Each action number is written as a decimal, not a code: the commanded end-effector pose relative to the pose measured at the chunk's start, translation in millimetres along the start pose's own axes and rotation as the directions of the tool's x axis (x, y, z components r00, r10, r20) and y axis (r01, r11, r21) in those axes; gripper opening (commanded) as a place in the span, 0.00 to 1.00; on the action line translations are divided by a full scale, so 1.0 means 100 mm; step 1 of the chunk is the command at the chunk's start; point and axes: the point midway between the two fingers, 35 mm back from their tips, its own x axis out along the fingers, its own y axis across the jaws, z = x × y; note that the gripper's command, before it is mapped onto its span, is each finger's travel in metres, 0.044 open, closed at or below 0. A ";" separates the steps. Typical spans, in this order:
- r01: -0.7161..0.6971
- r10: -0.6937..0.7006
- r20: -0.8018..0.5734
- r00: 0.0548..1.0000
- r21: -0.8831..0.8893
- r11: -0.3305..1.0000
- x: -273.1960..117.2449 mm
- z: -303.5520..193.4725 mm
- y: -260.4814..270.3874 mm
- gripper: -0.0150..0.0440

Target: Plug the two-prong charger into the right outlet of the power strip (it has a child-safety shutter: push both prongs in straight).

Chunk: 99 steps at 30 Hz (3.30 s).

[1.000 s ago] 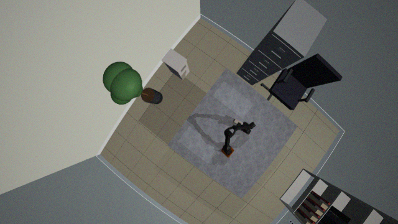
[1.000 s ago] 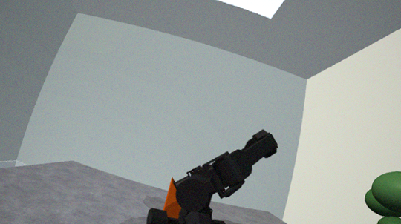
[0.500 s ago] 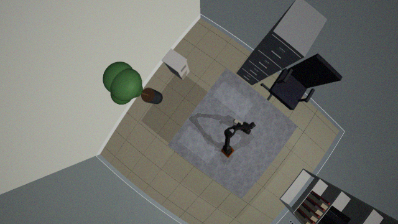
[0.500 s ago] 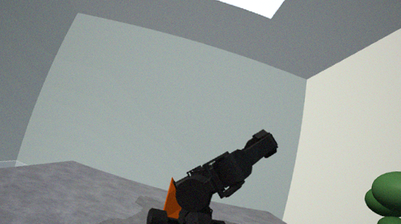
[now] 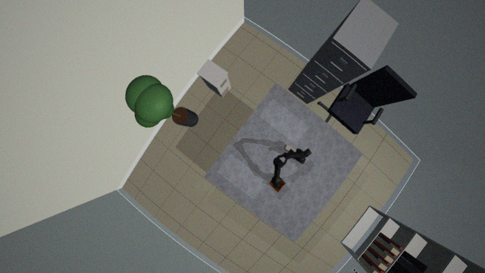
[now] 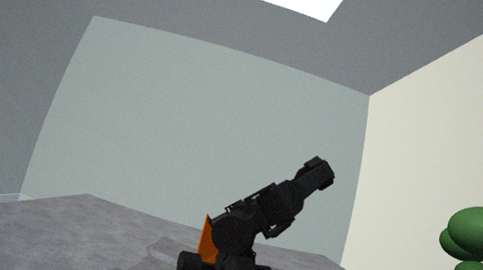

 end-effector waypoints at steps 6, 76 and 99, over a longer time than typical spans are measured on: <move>0.001 -0.001 0.015 1.000 -0.012 1.000 -0.02 0.05 0.00 0.25; 0.001 -0.001 0.004 1.000 -0.004 1.000 0.01 -0.04 -0.01 1.00; 0.001 -0.001 0.014 1.000 -0.011 1.000 0.02 -0.12 -0.01 1.00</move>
